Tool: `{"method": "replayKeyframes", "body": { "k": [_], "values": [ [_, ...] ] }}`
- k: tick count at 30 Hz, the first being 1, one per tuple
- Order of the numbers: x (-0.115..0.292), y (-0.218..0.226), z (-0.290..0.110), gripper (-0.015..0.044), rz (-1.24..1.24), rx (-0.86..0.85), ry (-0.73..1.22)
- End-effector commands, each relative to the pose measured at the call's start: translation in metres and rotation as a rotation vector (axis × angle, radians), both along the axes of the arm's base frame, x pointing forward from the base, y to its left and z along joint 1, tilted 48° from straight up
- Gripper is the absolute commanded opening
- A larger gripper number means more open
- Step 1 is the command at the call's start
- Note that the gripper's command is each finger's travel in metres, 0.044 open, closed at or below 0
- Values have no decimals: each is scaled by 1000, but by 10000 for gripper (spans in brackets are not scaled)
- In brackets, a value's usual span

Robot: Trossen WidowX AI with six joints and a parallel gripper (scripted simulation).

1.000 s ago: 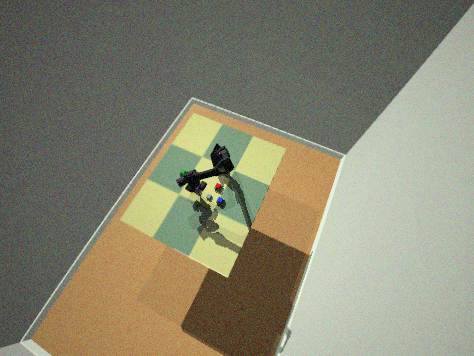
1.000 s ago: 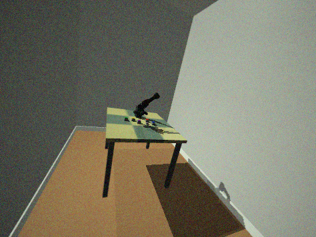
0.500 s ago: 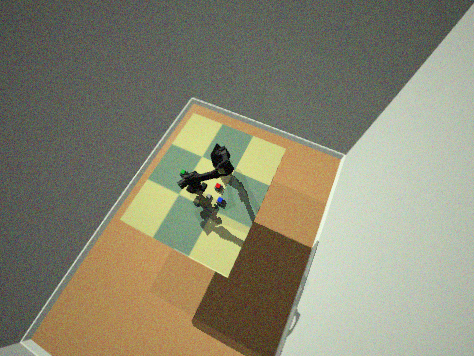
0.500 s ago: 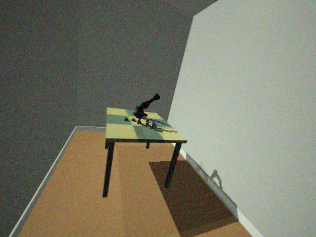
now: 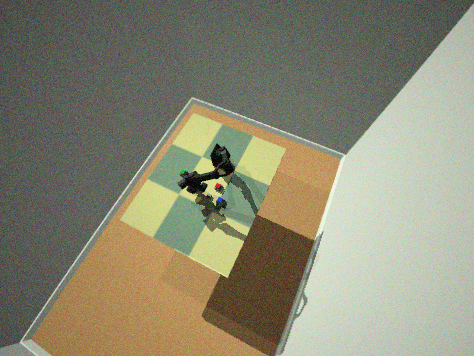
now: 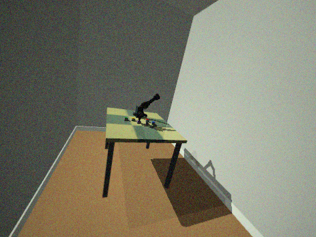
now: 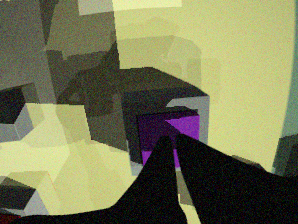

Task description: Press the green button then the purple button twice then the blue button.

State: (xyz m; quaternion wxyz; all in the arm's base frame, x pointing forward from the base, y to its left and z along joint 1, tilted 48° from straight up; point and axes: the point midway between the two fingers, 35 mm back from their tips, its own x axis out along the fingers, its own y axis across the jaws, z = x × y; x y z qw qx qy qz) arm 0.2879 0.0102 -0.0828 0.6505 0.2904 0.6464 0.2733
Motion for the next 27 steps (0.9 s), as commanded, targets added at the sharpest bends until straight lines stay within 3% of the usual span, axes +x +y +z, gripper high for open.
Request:
{"method": "replayKeyframes", "body": {
  "k": [1,11,27],
  "values": [
    [-1,1,0,20,-3,6,6],
    [-2,-23,22,20,-3,4,6],
    [-1,-12,12,20,-3,5,6]
  ]
}}
